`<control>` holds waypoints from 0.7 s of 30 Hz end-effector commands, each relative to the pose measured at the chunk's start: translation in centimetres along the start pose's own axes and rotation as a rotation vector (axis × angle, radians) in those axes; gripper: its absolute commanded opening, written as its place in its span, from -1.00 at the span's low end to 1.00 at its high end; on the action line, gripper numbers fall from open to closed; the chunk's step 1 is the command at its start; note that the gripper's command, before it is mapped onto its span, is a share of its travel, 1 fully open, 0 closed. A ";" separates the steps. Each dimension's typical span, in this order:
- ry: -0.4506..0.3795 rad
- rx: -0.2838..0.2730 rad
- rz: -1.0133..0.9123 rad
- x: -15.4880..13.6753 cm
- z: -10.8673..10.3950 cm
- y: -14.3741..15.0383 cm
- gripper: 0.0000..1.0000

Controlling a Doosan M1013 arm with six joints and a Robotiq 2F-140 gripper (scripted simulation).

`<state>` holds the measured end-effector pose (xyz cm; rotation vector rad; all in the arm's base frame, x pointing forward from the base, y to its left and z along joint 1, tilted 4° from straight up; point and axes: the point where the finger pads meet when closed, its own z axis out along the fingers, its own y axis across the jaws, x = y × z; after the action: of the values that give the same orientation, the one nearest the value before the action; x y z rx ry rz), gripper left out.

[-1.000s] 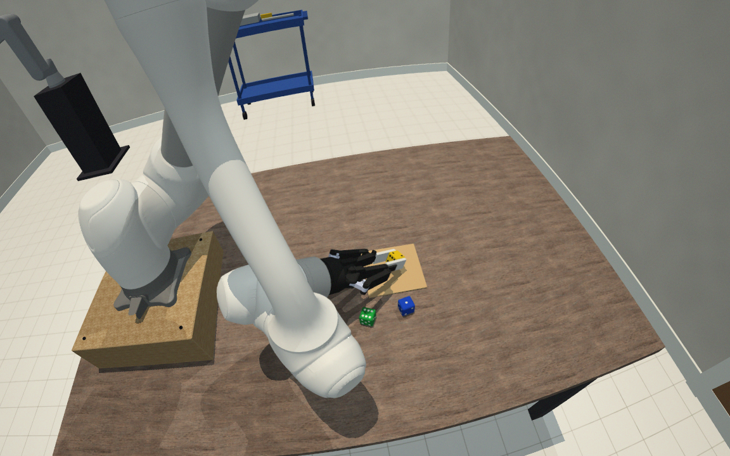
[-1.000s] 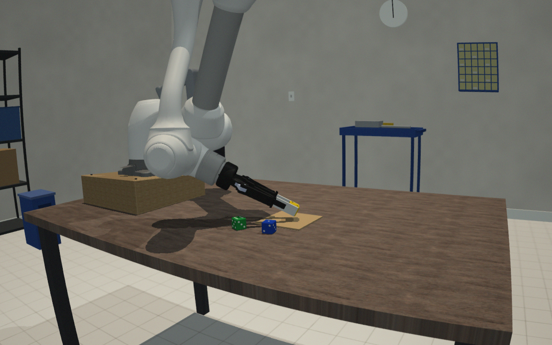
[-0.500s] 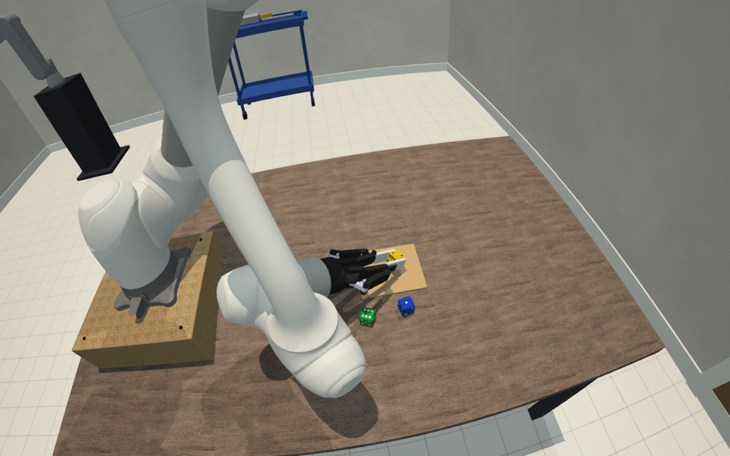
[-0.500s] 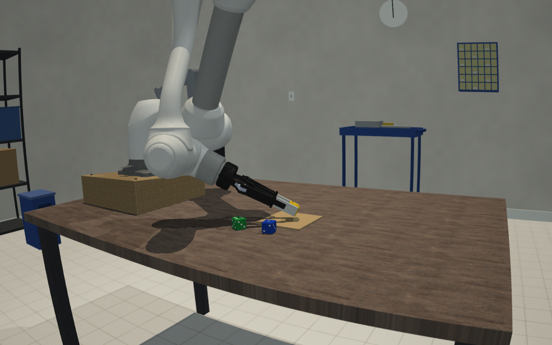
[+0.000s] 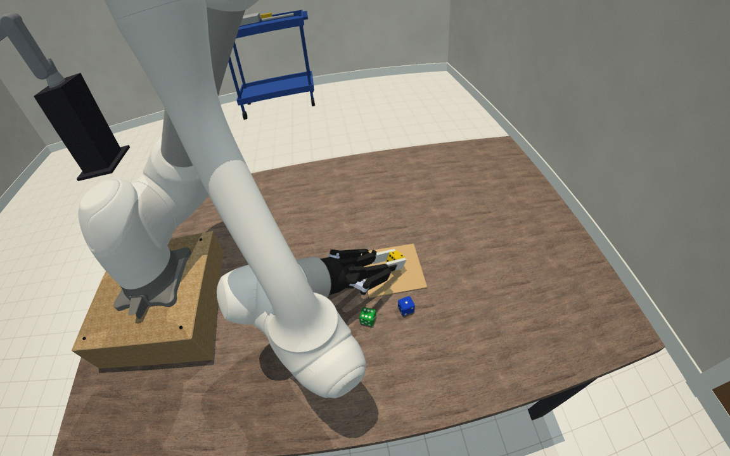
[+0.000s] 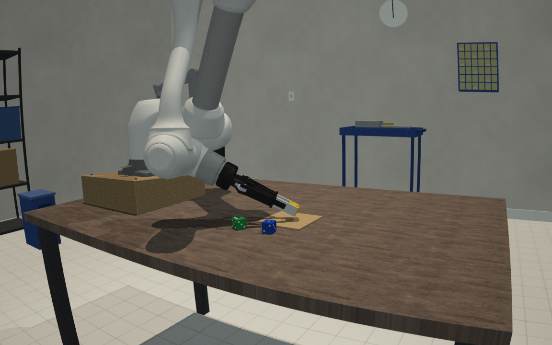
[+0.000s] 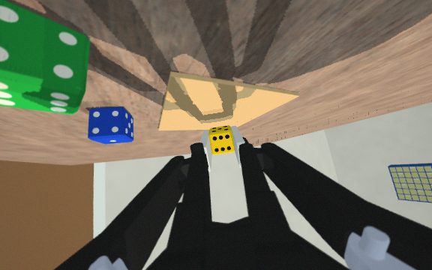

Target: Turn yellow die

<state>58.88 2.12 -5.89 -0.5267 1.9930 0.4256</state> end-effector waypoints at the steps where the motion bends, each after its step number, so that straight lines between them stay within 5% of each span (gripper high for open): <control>1: 0.000 0.000 0.000 0.0 0.0 0.0 -0.68; 21: 0.000 0.000 0.000 0.9 0.5 0.0 -0.68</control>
<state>58.86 2.20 -6.88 -0.5268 1.9931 0.4255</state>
